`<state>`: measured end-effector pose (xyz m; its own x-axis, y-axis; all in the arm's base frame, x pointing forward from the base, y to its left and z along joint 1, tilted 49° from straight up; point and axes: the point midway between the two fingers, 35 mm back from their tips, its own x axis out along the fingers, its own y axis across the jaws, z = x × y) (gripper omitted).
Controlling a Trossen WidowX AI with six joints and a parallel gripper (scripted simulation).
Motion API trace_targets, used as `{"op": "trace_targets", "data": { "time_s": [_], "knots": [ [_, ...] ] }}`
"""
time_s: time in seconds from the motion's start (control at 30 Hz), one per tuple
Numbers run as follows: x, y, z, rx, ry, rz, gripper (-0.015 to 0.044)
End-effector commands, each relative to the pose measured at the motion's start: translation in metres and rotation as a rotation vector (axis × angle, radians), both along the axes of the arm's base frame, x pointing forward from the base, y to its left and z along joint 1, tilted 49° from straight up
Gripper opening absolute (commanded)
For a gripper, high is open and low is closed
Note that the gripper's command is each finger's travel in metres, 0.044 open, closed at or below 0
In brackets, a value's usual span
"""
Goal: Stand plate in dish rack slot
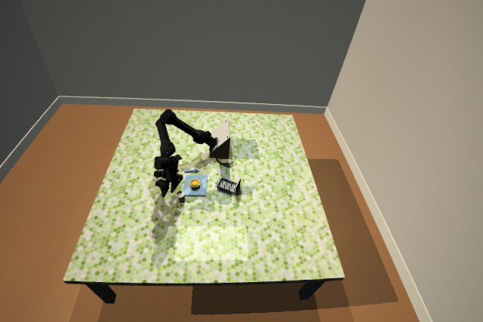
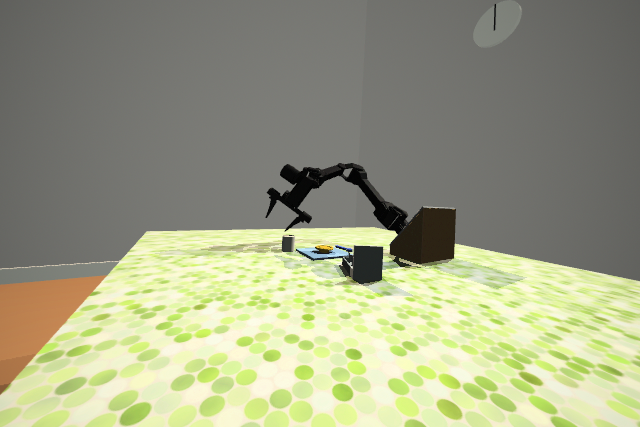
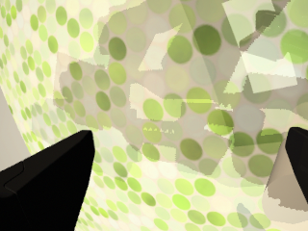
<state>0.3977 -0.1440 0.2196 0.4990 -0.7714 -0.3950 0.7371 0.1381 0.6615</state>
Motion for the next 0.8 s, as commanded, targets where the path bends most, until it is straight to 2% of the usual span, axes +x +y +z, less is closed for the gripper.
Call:
{"op": "trace_targets", "data": {
  "time_s": [0.0, 0.77],
  "knots": [
    [-0.003, 0.009, -0.016, -0.033, 0.154, 0.050, 0.0400],
    [-0.034, 0.049, -0.078, -0.180, 0.877, 0.347, 0.0400]
  ]
}}
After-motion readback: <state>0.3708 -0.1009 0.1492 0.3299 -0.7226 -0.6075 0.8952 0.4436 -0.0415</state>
